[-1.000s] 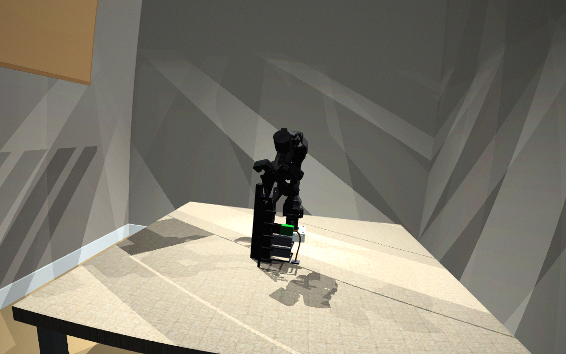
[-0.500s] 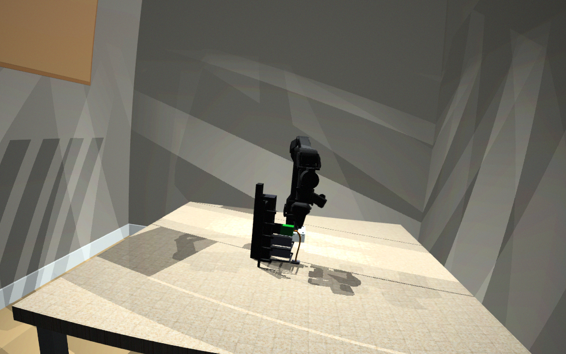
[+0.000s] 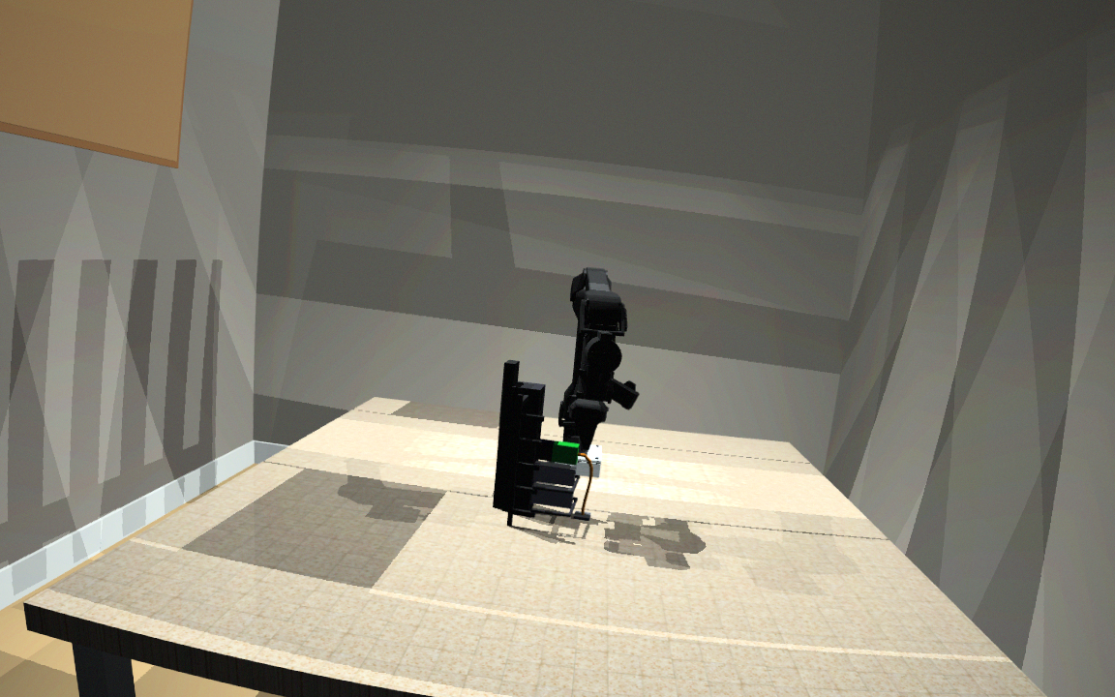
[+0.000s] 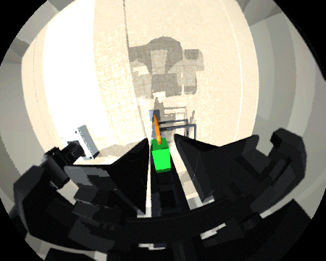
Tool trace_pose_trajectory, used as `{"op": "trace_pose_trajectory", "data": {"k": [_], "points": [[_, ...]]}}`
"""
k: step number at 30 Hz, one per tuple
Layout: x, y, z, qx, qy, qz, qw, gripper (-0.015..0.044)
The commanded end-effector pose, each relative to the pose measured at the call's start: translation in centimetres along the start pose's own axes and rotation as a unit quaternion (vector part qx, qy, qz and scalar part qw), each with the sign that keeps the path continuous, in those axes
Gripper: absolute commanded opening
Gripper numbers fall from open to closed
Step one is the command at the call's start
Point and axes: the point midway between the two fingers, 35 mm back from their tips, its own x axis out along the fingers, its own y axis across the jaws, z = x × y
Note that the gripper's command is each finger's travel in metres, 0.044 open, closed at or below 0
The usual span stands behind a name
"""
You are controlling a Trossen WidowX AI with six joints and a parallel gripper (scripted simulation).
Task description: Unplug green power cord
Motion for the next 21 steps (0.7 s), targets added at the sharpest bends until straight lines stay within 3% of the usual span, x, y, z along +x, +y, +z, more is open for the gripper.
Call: {"op": "trace_pose_trajectory", "data": {"k": [1, 21], "points": [[0.0, 0.1, -0.6, -0.001, -0.001, 0.002, 1.0, 0.016], [0.3, 0.2, -2.9, -0.001, 0.0, 0.002, 1.0, 0.016]]}}
